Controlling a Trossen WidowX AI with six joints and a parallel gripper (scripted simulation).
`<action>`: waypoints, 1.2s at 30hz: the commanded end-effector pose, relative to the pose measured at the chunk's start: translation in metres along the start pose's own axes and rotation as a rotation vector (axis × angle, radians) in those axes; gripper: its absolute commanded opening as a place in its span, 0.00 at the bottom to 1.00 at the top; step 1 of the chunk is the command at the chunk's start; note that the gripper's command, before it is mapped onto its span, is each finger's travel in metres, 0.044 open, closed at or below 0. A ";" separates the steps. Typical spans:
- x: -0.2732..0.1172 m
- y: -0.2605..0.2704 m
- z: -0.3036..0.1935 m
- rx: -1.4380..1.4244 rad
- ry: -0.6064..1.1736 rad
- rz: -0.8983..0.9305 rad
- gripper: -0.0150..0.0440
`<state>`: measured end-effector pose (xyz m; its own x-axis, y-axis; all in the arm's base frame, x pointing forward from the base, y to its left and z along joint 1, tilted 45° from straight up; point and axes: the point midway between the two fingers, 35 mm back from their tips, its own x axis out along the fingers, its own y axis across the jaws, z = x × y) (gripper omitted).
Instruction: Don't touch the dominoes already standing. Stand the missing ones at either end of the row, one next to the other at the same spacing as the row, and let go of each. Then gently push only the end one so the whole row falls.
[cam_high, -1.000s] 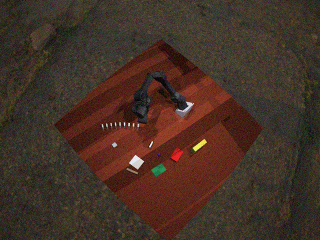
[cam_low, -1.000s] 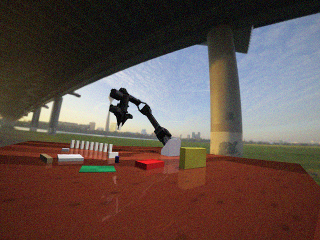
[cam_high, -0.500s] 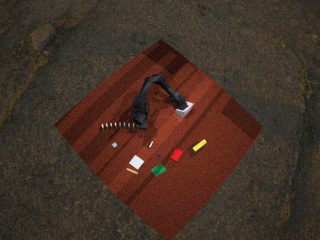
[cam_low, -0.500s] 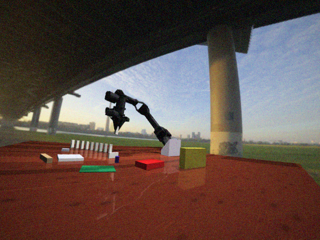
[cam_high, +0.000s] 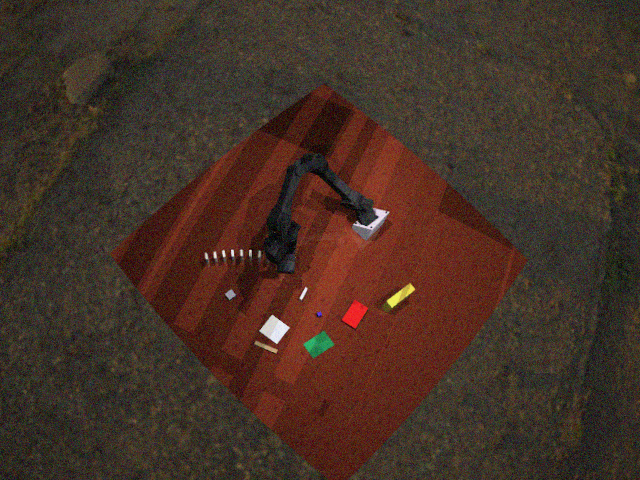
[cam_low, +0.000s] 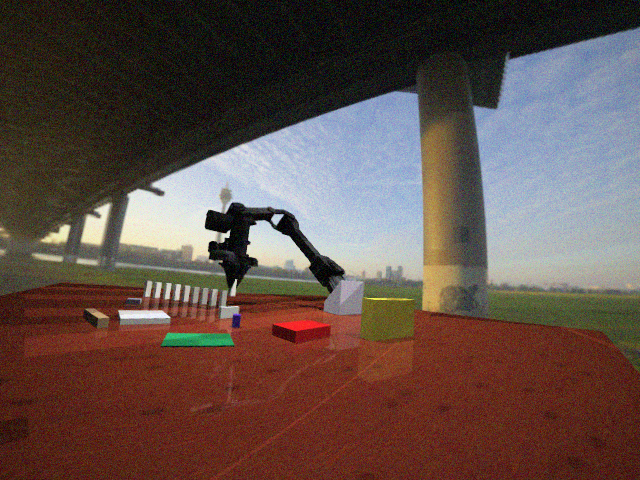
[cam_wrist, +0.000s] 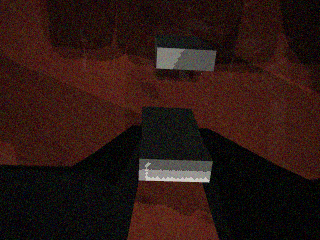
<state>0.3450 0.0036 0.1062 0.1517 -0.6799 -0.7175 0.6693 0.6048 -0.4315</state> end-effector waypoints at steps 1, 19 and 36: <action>0.020 -0.004 0.000 -0.006 -0.007 -0.007 0.44; 0.032 -0.007 -0.001 -0.009 -0.008 -0.013 0.57; -0.025 0.001 0.000 -0.067 -0.012 0.004 1.00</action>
<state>0.3409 -0.0109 0.0975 0.1323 -0.6933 -0.7084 0.6471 0.6018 -0.4681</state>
